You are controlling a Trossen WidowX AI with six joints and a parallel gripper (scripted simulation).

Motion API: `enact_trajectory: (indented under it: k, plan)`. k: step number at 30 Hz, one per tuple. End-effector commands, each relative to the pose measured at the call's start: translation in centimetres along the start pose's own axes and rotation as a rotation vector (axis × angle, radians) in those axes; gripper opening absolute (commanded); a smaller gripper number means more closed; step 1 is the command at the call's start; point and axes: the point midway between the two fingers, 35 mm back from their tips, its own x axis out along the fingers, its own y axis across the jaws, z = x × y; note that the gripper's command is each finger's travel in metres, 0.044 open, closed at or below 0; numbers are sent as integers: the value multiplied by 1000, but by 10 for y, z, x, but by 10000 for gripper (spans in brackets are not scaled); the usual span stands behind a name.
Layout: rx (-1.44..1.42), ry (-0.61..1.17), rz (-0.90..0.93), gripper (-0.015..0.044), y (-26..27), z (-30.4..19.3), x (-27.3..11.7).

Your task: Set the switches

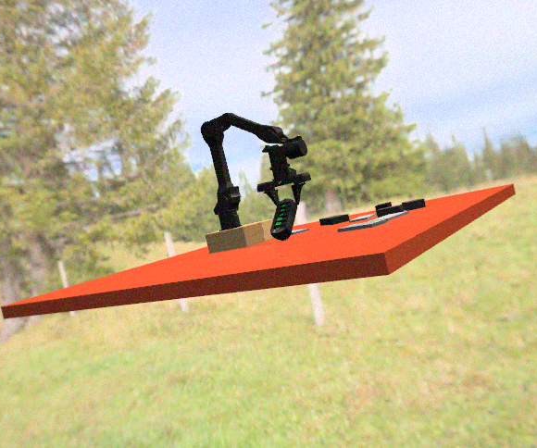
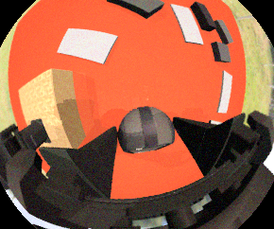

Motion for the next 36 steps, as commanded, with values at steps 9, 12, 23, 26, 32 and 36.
enact_trajectory:
  k: [9, 12, 23, 26, 32, 36]
  plan:
    - [0, -4, -2, 335, 0, 9, 5]
    - [0, -4, -2, 335, 0, 11, 6]
    - [0, -5, -2, 335, 0, 18, 11]
    - [0, -5, -2, 335, 0, 20, 12]
    - [0, -5, -2, 335, 0, 24, 15]
    - [0, -6, -2, 335, 0, 26, 17]
